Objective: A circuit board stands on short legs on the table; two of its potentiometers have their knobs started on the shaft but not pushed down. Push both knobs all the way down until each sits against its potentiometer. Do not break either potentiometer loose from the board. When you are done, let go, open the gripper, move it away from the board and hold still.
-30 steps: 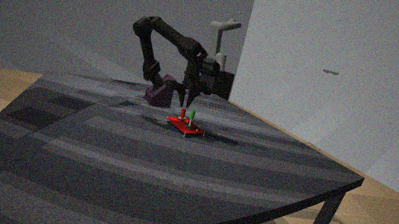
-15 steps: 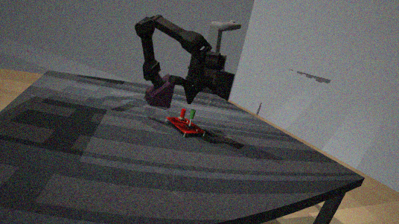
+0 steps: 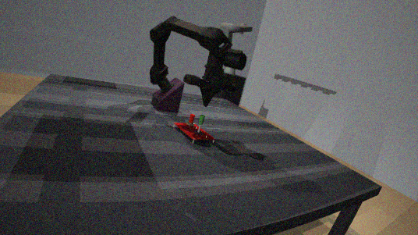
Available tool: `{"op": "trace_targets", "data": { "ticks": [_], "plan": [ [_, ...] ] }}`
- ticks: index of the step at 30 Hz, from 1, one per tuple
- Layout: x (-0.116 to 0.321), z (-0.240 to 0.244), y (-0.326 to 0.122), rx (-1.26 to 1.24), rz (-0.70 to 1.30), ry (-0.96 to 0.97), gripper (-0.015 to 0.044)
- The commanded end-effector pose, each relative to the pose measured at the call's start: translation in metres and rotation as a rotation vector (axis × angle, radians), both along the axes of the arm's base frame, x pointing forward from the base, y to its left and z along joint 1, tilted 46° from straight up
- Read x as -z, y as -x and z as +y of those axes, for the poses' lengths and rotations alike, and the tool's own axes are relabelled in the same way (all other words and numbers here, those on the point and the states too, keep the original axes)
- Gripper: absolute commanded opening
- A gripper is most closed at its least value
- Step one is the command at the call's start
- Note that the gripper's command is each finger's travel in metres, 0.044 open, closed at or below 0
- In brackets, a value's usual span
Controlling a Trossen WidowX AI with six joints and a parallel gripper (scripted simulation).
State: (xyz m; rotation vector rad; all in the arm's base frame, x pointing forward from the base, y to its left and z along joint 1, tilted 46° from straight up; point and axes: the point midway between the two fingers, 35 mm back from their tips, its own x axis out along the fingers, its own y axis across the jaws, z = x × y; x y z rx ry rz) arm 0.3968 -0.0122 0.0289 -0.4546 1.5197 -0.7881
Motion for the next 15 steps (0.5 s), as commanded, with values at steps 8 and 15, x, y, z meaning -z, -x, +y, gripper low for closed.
{"op": "trace_targets", "data": {
  "ticks": [8,15],
  "plan": [
    [0.009,-0.010,0.002,0.001,0.013,0.003,0.0000],
    [0.017,-0.018,0.003,0.001,0.013,0.004,0.0000]
  ]
}}
